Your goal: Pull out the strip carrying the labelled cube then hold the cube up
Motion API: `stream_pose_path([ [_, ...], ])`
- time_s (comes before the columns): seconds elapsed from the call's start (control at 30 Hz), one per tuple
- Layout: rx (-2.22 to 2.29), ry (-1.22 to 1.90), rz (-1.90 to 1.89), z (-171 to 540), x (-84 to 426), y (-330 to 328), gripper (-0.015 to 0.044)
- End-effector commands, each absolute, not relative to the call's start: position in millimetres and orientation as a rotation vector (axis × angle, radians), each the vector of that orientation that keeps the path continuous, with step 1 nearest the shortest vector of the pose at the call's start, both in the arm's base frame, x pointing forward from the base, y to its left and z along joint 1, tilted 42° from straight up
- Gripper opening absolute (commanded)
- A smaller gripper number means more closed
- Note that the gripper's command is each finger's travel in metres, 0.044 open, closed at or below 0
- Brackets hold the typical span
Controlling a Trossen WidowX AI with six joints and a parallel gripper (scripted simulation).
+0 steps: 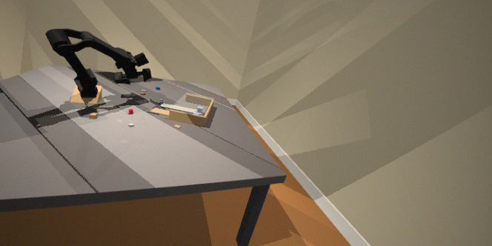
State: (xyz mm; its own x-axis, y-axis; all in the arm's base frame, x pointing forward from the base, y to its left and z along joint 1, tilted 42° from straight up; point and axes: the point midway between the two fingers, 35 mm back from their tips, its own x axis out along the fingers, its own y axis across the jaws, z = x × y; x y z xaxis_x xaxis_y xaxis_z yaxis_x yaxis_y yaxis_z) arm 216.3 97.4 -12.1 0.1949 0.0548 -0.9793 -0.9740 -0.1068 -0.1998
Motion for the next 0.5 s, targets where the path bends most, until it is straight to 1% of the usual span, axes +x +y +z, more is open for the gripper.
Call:
stream_pose_path([
  [0.0, -1.177, 0.980, 0.424, 41, 279, 84, 0.0400],
  [0.17, -1.004, 0.879, 0.074, 78, 301, 77, 0.0400],
  [0.37, -0.719, 0.665, -0.306, 130, 316, 69, 0.0400],
  [0.47, -0.646, 0.605, -0.382, 142, 317, 67, 0.0400],
])
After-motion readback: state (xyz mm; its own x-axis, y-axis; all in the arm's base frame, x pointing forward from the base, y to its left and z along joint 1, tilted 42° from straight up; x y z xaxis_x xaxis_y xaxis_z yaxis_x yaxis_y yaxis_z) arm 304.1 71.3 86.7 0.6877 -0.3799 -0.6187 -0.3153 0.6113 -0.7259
